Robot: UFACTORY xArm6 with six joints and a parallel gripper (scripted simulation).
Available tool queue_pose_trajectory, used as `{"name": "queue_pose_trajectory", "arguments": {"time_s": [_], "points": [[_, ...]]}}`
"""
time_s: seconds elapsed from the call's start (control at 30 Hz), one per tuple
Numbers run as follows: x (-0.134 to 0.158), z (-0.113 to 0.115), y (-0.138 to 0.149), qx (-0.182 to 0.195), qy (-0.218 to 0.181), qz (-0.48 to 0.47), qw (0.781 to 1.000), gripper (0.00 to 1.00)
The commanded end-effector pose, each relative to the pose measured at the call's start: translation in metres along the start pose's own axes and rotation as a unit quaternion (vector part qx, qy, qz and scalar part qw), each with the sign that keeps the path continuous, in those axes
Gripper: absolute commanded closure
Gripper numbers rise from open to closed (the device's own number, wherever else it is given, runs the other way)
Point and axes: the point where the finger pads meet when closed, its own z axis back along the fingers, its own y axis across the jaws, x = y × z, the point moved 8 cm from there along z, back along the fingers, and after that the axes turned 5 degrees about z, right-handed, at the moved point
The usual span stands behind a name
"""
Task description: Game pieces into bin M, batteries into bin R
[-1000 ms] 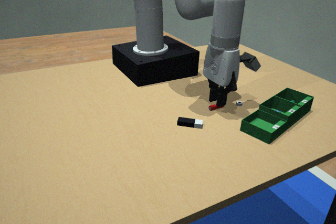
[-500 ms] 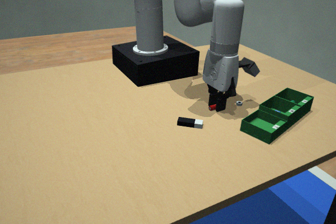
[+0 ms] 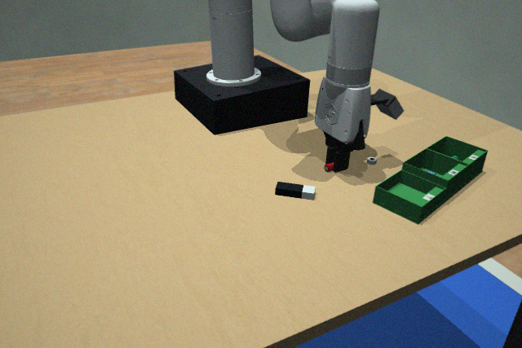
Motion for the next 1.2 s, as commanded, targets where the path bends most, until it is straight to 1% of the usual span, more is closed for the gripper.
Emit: {"name": "queue_pose_trajectory", "arguments": {"time_s": [0.0,0.7,0.97,1.03,1.17], "points": [[0.0,0.001,0.001,0.001,0.0,0.0,1.0,1.0],[0.0,0.001,0.001,0.001,0.0,0.0,1.0,1.0],[0.0,0.027,0.001,0.001,0.0,0.0,1.0,1.0],[0.0,0.027,0.001,0.001,0.0,0.0,1.0,1.0],[0.0,0.041,0.001,0.001,0.0,0.0,1.0,1.0]]}}
